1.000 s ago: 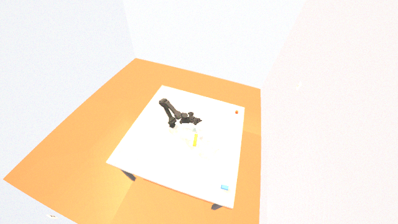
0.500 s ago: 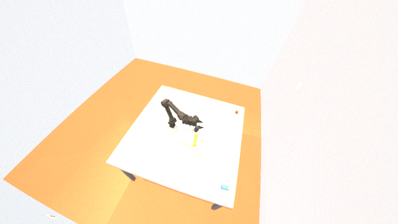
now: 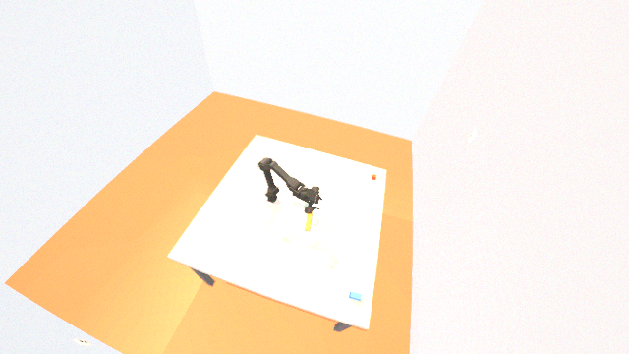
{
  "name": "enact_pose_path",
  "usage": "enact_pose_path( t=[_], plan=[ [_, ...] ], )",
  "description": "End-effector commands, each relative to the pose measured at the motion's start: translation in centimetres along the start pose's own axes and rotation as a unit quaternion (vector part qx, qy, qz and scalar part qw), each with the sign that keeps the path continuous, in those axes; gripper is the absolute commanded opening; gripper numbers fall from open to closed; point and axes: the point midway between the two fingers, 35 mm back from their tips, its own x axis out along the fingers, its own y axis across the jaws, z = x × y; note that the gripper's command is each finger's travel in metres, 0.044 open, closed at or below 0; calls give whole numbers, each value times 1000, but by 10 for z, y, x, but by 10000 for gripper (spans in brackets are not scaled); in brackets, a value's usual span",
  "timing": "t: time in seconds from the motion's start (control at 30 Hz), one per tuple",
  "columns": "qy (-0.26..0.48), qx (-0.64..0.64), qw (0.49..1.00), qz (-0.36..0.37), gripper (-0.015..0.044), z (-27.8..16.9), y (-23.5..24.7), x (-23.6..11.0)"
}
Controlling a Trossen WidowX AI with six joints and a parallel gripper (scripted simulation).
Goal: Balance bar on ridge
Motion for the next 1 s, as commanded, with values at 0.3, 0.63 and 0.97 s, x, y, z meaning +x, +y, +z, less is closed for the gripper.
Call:
enact_pose_path(
  t=[0.3, 0.63, 0.97],
  plan=[
    [109, 237, 959, -109, 315, -24, -23, 19],
    [162, 378, 886, -216, 315, -44, -37, 23],
    [186, 483, 787, -336, 315, -62, -48, 19]
  ],
)
